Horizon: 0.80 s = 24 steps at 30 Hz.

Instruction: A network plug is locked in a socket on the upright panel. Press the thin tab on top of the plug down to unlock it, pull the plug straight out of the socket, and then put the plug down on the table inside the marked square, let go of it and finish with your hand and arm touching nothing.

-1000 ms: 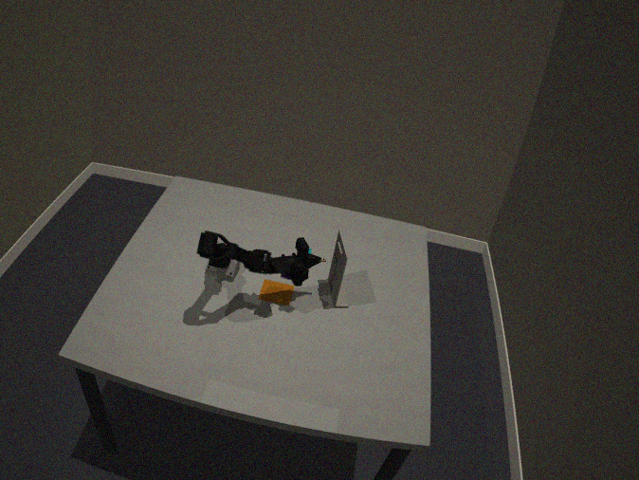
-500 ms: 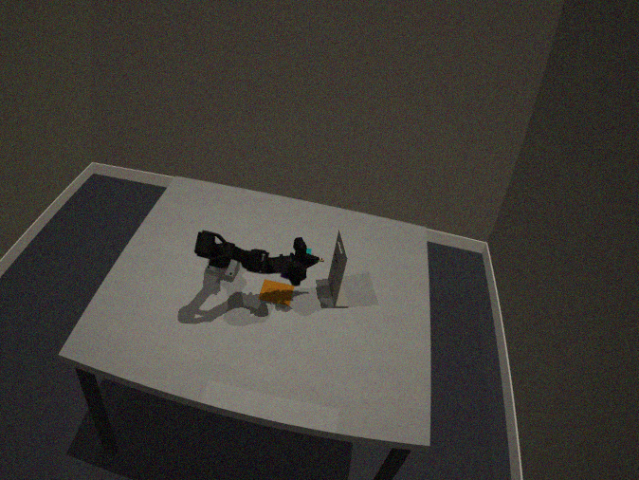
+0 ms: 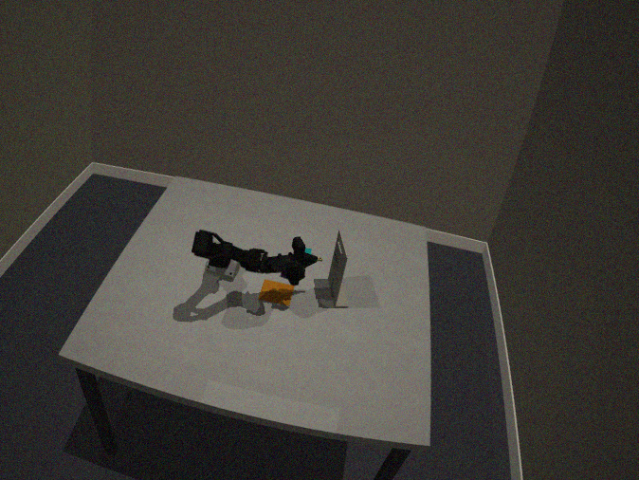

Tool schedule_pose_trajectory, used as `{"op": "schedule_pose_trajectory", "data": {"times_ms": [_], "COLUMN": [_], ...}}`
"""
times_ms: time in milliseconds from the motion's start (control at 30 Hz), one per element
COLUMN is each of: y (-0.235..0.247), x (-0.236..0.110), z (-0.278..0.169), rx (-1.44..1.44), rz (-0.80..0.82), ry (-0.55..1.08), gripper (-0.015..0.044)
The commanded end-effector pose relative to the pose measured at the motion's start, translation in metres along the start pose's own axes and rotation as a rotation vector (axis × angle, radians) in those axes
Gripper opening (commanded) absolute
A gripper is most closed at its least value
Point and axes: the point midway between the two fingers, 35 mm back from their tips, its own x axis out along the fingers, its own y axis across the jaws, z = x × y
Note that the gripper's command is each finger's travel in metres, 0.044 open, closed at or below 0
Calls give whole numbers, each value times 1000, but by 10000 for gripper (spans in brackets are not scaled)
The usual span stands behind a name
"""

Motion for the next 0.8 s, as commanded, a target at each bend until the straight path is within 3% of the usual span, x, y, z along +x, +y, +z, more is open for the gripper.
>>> {"op": "schedule_pose_trajectory", "data": {"times_ms": [0, 767], "y": [9, 60], "x": [-2, -22], "z": [1, -2], "rx": [0, -2], "rz": [3, 8], "ry": [-4, -4], "gripper": [0, 0]}}
